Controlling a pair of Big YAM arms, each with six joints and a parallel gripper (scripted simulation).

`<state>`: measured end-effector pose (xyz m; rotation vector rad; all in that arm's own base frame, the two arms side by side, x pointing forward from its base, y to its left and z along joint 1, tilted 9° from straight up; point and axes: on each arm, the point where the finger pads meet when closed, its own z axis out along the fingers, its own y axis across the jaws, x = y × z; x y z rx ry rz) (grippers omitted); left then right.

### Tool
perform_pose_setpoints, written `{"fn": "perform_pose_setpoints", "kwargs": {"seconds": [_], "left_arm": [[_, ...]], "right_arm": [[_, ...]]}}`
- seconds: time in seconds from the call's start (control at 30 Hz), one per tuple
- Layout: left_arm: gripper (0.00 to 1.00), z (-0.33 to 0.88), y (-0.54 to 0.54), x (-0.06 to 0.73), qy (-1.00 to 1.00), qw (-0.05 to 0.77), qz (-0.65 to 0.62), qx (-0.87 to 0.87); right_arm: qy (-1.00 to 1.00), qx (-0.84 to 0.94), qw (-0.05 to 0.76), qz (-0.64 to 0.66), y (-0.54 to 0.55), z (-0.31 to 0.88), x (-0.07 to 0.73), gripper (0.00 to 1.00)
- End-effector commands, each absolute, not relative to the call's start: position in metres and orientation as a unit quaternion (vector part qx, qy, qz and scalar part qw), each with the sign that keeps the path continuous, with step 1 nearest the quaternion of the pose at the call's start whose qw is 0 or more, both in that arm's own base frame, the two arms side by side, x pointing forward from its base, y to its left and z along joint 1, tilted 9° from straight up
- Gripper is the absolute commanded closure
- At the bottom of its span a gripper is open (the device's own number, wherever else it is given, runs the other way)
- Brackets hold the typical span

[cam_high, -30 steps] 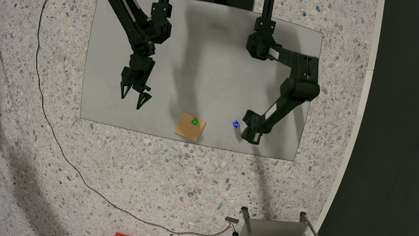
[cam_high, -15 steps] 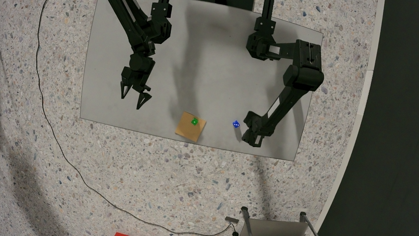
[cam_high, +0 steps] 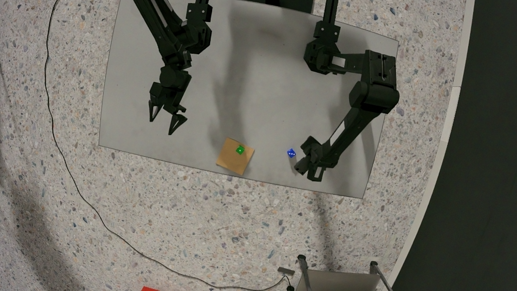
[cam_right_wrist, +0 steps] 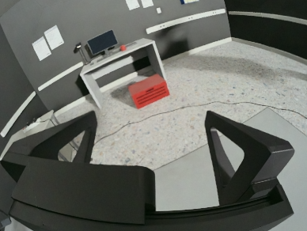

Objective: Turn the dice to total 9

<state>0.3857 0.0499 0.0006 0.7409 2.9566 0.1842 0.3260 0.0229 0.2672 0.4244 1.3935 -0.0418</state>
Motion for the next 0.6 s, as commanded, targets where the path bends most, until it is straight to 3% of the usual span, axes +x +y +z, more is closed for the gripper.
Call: {"fn": "perform_pose_setpoints", "kwargs": {"seconds": [0.0,0.57], "left_arm": [[0.74,0.005,0.0585,0.4019,0.939,0.052,0.068,0.334],[0.74,0.0008,0.0662,0.4052,0.812,0.032,0.081,0.577]], "right_arm": [[0.634,0.195,0.748,-0.017,0.0233,0.2706,0.3268,0.0],[0.634,0.195,0.748,-0.017,0.0233,0.2706,0.3268,0.0]]}}
